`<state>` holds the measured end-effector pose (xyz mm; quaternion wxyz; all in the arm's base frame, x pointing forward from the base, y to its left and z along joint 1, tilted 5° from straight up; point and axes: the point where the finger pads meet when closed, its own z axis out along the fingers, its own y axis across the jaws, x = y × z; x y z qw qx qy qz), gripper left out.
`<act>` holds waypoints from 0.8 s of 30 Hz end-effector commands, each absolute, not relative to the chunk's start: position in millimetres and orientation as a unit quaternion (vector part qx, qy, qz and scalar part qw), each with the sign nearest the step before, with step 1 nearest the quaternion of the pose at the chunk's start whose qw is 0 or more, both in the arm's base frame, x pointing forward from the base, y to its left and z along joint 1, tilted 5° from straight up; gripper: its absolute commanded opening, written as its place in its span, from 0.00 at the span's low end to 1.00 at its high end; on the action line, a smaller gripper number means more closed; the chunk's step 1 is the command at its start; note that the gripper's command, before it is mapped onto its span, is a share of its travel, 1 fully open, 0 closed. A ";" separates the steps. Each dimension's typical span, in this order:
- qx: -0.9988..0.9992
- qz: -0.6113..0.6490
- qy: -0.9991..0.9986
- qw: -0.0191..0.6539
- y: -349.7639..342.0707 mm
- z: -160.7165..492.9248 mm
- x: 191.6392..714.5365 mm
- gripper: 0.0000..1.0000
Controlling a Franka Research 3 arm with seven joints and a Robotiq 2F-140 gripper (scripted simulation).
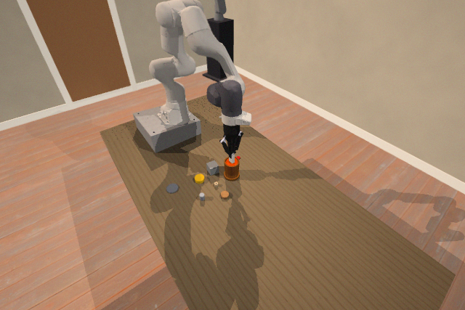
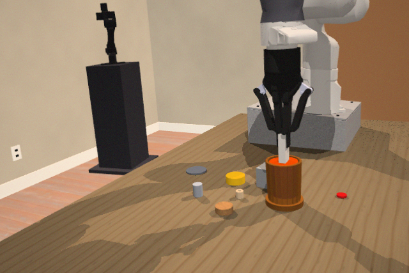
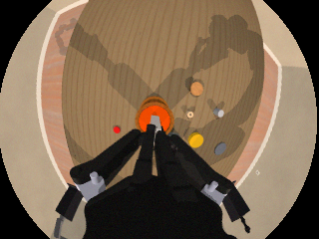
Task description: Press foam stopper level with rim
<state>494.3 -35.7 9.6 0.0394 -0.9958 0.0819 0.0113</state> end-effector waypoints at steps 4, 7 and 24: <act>-0.996 0.014 0.084 0.039 -34.8 3.1 490.4 0.00; -0.996 0.014 0.084 0.039 -34.5 1.4 489.8 0.00; -0.996 0.014 0.084 0.039 -33.1 -7.0 486.5 0.00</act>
